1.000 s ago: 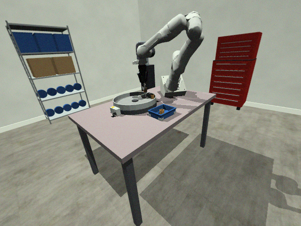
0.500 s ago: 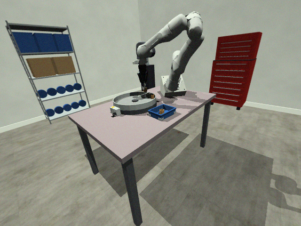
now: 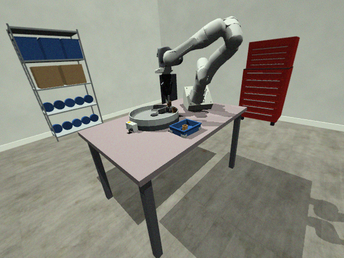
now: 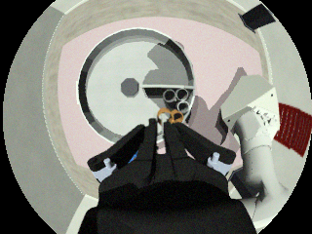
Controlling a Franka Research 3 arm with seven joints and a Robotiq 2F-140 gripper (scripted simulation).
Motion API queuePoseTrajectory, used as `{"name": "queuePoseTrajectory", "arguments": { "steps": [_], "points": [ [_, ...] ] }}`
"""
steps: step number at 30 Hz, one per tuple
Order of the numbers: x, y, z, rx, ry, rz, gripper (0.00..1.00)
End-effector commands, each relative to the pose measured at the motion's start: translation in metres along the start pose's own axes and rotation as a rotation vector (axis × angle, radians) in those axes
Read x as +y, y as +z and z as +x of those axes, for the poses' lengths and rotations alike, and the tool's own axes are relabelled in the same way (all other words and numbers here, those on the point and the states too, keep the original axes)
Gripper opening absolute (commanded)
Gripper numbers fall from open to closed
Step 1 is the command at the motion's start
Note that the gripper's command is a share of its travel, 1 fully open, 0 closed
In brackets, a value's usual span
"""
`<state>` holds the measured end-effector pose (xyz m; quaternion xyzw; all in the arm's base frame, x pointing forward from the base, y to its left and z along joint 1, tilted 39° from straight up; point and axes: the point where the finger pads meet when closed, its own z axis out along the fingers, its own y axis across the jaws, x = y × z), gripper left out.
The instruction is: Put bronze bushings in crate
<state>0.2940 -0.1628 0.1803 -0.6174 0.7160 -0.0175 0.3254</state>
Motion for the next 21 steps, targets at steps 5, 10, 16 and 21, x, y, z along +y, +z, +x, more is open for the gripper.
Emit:
{"name": "queuePoseTrajectory", "arguments": {
  "steps": [5,10,16,21],
  "points": [
    [-0.020,0.000,-0.067,-0.016,0.064,-0.001,0.00],
    [-0.033,0.000,-0.106,-0.016,0.064,-0.001,0.00],
    [-0.050,-0.001,-0.158,-0.016,0.064,-0.001,0.00],
    [-0.065,-0.002,-0.205,-0.016,0.064,-0.001,0.00]
  ]
}}
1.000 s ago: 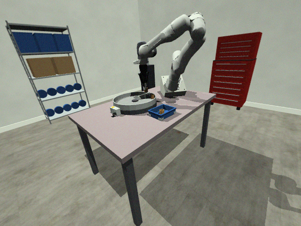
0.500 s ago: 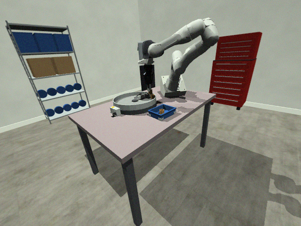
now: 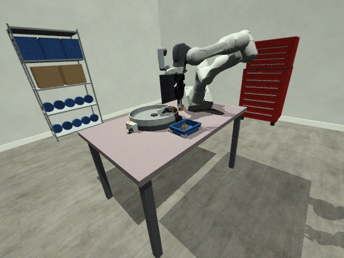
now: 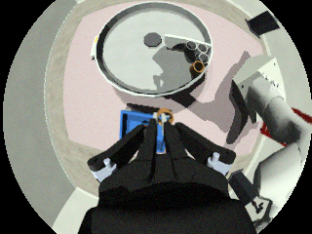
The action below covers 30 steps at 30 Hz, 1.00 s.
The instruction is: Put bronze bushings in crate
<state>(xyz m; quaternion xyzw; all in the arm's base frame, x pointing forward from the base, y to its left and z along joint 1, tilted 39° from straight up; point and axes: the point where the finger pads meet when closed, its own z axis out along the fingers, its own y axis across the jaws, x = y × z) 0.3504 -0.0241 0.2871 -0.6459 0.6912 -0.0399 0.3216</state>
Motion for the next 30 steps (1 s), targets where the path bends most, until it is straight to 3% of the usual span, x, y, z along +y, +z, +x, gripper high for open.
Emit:
{"name": "queuePoseTrajectory", "arguments": {
  "steps": [1,5,11,30],
  "points": [
    [-0.010,0.002,-0.041,-0.032,0.150,-0.010,0.00],
    [-0.024,0.001,-0.075,-0.032,0.150,-0.010,0.00],
    [-0.030,0.000,-0.089,-0.032,0.150,-0.010,0.00],
    [-0.031,0.000,-0.091,-0.032,0.150,-0.011,0.00]
  ]
}}
